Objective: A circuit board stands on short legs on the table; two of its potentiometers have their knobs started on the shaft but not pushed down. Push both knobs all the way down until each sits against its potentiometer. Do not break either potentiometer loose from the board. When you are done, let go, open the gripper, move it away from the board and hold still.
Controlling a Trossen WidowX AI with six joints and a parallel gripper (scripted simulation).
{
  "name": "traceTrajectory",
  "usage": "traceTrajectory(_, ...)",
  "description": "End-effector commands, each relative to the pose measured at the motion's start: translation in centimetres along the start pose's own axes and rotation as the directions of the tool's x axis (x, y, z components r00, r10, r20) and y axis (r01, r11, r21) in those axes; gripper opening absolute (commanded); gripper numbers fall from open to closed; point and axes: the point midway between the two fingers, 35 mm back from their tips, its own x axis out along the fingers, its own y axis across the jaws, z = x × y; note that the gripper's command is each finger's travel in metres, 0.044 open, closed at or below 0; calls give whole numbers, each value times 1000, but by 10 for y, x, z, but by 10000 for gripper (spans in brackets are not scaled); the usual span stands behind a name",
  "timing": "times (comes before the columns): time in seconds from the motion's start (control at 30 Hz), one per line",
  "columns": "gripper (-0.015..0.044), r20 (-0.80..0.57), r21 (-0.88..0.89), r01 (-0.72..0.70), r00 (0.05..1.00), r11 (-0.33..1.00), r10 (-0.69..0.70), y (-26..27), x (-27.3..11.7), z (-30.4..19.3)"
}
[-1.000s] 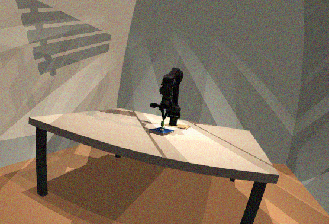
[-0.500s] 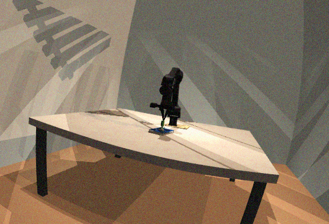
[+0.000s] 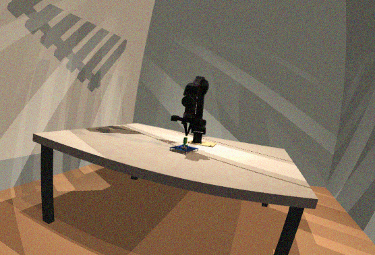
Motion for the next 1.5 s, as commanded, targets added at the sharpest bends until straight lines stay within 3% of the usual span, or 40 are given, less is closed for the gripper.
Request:
traceTrajectory(0.0,0,-2,-2,6,1000,1000,-6,-1,-6,-1)
traceTrajectory(0.03,0,-2,-2,6,1000,1000,-6,-1,-7,-1)
traceTrajectory(0.3,210,1,0,0,1000,1000,0,0,-3,0)
traceTrajectory(0.57,0,92,95,-19,996,995,10,5,-11,23)
traceTrajectory(1.0,0,80,514,-48,997,857,8,4,-19,34)
traceTrajectory(1.47,0,66,855,-60,998,515,6,2,-26,46)
